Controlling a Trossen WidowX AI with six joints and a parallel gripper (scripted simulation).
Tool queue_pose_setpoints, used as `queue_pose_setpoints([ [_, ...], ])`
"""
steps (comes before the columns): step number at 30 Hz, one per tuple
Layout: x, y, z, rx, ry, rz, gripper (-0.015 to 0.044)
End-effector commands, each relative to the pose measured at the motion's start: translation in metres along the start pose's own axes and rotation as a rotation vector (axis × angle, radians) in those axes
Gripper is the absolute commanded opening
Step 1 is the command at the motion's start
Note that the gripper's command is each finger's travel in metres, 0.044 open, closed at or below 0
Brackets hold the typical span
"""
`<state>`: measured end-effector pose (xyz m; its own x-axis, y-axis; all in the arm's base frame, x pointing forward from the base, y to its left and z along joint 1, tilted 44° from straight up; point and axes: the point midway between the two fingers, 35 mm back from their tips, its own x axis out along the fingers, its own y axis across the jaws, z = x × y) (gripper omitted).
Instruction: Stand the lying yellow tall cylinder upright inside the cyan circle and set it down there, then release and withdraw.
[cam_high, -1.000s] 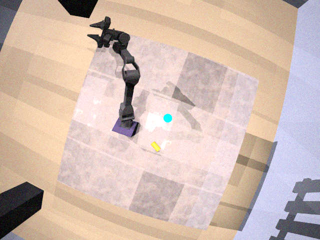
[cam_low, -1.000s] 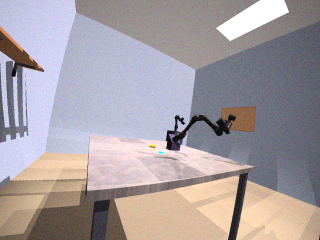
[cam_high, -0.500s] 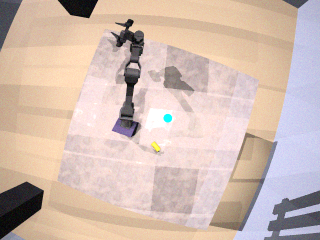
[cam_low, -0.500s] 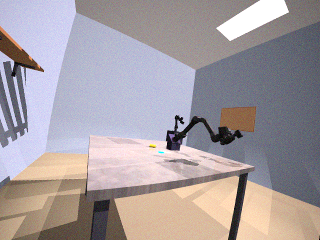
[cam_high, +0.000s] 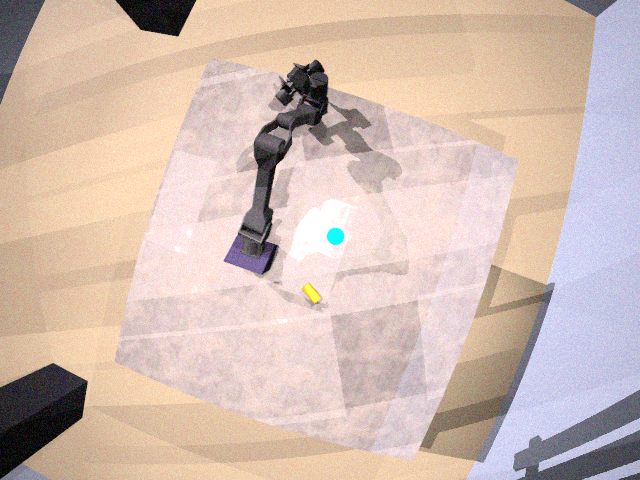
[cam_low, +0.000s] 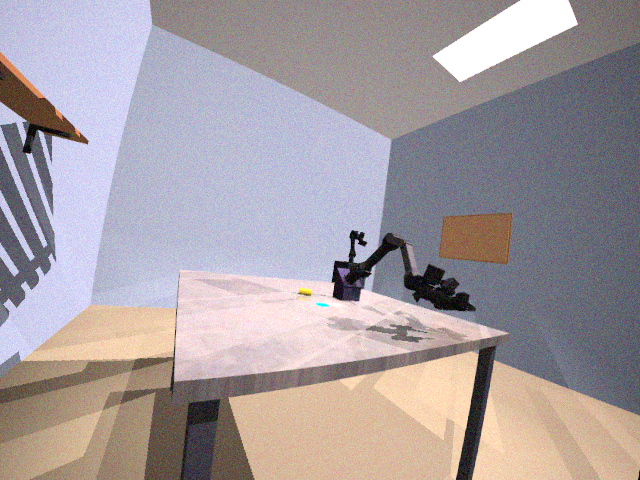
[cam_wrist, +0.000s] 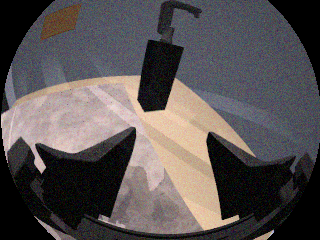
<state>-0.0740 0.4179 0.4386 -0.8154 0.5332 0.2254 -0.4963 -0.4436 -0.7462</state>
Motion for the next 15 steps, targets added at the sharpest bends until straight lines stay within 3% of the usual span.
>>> queue_pose_setpoints([
  [1,-0.028,-0.015,-0.038,0.088,0.119,-0.068,0.0309],
  [15,-0.205,-0.059,-0.152,0.434,0.578,-0.446,0.0309],
])
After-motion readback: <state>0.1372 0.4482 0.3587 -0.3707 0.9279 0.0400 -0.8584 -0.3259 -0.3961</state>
